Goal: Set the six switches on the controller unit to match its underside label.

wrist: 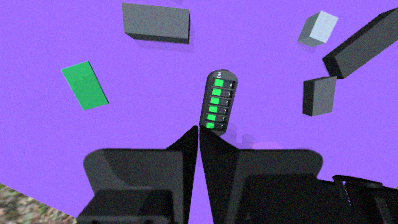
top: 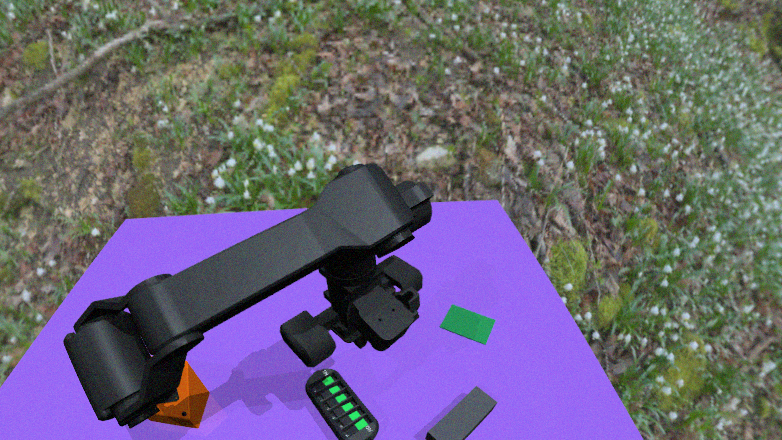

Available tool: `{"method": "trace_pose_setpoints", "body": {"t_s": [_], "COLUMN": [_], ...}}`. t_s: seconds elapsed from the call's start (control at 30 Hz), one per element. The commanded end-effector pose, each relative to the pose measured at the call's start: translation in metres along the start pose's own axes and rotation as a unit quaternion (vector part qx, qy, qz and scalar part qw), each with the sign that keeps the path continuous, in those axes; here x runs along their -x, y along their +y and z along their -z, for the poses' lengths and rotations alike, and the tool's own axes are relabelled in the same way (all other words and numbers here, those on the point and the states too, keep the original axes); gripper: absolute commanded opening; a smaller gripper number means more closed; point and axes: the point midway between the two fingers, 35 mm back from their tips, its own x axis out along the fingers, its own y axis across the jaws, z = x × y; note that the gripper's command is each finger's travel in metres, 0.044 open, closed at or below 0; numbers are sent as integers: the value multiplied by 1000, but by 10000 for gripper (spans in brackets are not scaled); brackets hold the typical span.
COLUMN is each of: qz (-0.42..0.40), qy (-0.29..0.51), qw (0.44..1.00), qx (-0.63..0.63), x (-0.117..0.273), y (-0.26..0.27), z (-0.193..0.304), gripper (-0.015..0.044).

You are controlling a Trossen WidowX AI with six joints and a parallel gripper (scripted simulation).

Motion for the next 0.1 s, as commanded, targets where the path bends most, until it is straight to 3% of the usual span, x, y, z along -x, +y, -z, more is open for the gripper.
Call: {"method": "trace_pose_setpoints", "body": {"t_s": [0.0, 0.07], "qz": [1, 1], "qy": [3, 3], "qw": [1000, 1000], "qx": [3, 3], "x": [0, 0], "y": [-1, -1], "z": [1, 1], "gripper": [0, 0]}}
